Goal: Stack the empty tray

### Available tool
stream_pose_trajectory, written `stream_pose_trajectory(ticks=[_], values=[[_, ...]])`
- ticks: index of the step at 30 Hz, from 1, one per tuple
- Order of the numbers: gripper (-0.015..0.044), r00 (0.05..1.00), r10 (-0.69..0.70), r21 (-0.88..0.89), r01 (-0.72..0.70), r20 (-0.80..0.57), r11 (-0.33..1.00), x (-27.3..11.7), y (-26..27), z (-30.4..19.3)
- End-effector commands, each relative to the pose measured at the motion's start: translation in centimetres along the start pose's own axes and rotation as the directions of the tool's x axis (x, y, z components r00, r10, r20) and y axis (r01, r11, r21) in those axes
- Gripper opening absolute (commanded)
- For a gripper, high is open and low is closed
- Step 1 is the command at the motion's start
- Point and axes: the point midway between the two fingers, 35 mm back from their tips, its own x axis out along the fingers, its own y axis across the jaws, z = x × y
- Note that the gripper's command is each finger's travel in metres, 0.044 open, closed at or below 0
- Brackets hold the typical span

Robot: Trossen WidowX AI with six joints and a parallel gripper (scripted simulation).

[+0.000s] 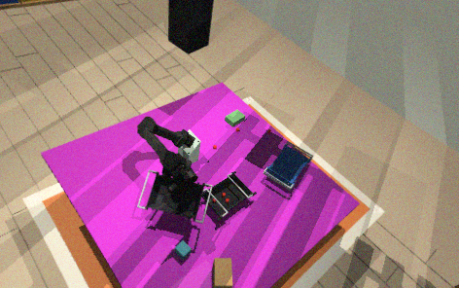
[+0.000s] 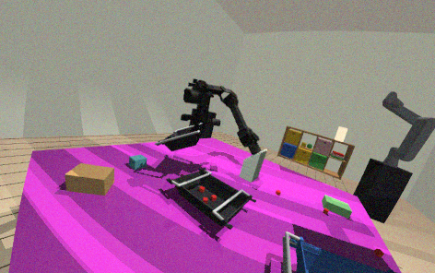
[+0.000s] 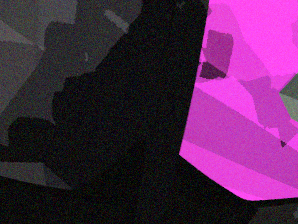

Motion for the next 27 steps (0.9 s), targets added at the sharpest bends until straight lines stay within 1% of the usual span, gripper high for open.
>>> stream_pose_trajectory(ticks=[1, 14, 27], values=[[0.0000, 1.000, 0.011, -0.078, -0.013, -0.021, 0.997, -0.5, 0.0, -2.2], [0.0000, 1.000, 0.004, -0.285, -0.010, -0.021, 0.959, -0.4, -1.7, -7.5], [0.0000, 1.000, 0.007, -0.478, -0.012, -0.013, 0.878, -0.4, -4.4, -12.5]])
